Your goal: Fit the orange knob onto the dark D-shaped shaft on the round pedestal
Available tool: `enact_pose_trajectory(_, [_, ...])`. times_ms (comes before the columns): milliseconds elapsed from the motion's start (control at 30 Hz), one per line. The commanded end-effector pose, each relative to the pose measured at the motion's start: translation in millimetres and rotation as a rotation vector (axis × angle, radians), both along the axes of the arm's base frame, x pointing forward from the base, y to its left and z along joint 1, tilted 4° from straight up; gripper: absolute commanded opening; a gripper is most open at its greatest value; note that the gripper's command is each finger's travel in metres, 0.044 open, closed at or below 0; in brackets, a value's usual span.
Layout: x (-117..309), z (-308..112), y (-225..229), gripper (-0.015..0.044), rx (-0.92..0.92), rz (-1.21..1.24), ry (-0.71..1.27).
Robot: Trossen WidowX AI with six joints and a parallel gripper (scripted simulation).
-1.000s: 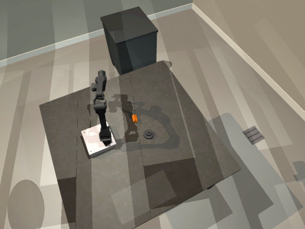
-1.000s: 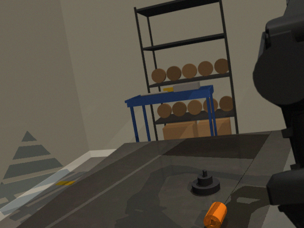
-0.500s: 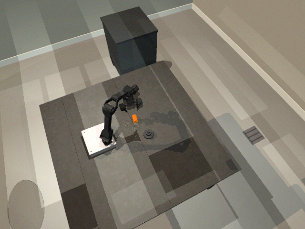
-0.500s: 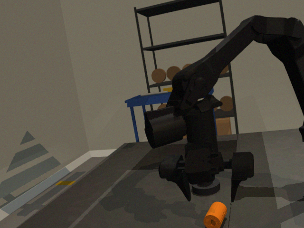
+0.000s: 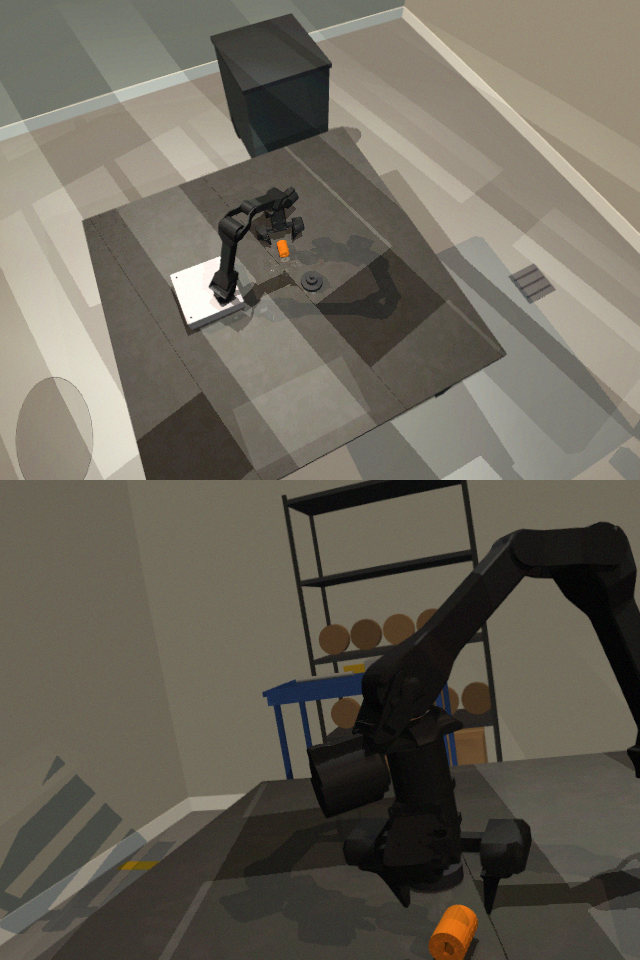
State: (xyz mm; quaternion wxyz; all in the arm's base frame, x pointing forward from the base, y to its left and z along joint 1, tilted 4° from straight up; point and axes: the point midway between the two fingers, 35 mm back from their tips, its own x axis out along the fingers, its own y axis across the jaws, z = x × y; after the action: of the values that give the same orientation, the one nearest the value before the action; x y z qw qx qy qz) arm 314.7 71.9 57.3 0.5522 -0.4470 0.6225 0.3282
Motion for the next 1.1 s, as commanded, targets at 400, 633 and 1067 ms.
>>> enact_pose_trajectory(400, [2, -25, -2, 0.0440, -0.006, 0.001, 0.001])
enact_pose_trajectory(633, [2, -36, -2, 0.0440, -0.006, 0.001, 0.001])
enact_pose_trajectory(1067, [2, -48, -3, 0.0335, -0.006, 0.001, 0.001])
